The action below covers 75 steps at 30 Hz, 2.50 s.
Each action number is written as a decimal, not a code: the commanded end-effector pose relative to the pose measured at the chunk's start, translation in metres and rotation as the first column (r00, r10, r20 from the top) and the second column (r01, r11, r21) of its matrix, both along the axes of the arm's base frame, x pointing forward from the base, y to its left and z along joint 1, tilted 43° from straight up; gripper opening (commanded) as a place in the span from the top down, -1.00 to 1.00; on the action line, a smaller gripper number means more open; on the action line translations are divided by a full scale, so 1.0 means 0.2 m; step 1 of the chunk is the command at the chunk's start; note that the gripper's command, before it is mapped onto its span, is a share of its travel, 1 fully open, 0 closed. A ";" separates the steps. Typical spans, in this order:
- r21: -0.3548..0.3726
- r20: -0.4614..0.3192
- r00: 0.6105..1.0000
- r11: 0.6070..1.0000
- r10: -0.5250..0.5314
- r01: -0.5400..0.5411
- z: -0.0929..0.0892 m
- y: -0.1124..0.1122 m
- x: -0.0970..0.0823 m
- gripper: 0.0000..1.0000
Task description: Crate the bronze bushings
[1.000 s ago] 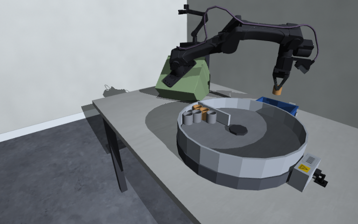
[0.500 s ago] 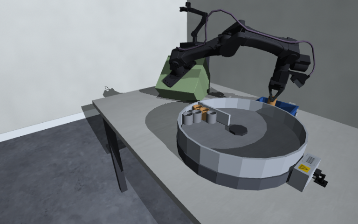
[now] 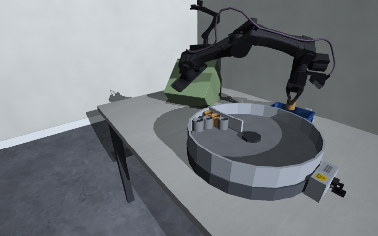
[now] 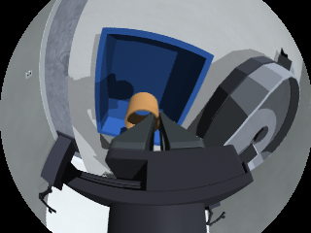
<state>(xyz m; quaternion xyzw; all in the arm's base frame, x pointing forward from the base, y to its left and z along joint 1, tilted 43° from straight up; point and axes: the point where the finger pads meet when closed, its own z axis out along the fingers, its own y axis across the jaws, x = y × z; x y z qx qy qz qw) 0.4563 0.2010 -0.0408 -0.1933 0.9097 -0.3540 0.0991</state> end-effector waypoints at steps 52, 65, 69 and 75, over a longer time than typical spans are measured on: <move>0.036 0.055 0.997 0.998 0.053 -0.055 0.03 0.15 0.01 1.00; 0.036 0.054 0.997 0.998 0.054 -0.056 0.03 0.15 0.01 1.00; 0.035 0.054 0.997 0.998 0.055 -0.057 0.03 0.14 0.01 1.00; 0.034 0.054 0.997 0.998 0.054 -0.056 0.04 0.14 0.01 1.00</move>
